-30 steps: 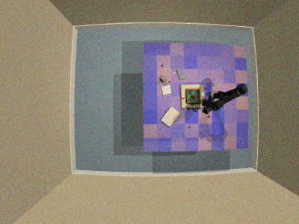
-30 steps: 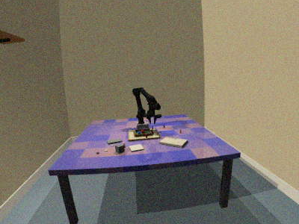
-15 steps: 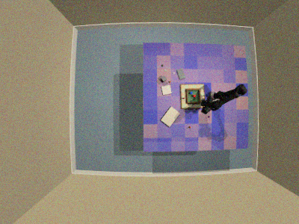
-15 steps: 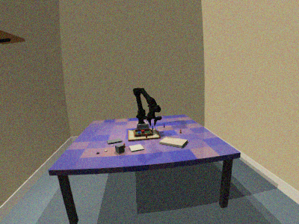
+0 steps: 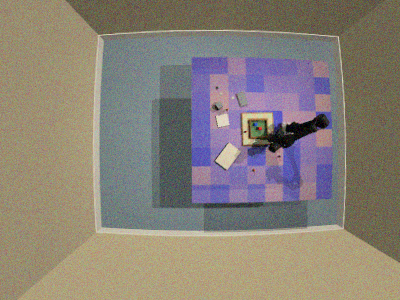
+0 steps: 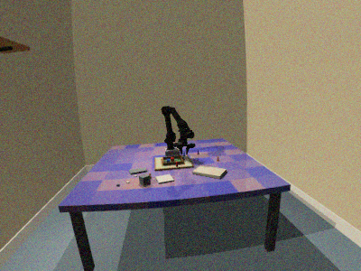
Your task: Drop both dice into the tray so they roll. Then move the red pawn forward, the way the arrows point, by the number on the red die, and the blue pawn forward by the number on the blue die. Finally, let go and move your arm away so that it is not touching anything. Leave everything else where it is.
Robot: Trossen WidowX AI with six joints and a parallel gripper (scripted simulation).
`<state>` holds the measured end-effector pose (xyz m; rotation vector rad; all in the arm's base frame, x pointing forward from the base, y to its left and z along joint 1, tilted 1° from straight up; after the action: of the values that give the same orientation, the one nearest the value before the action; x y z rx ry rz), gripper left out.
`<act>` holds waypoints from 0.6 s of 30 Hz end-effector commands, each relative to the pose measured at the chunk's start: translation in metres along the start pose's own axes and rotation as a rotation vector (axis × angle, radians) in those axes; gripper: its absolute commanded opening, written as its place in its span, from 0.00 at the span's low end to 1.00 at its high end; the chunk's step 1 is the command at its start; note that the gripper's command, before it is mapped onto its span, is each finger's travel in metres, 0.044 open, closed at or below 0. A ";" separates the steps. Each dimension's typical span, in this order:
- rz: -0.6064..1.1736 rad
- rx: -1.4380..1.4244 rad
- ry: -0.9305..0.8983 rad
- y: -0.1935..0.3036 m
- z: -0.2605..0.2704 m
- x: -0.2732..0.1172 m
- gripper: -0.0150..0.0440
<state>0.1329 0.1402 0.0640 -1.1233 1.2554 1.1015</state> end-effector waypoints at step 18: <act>0.002 0.004 0.002 -0.001 0.001 -0.010 0.25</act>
<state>0.1312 0.1384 0.0643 -1.1273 1.2707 1.1029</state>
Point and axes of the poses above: the point midway between the two fingers, 35 mm back from their tips, its own x axis out along the fingers, its own z axis across the jaws, y = z × x, the point moved 5 cm from there along -x, back along the fingers, and after that the axes turned 9 degrees about -x, right-handed, at the moved point
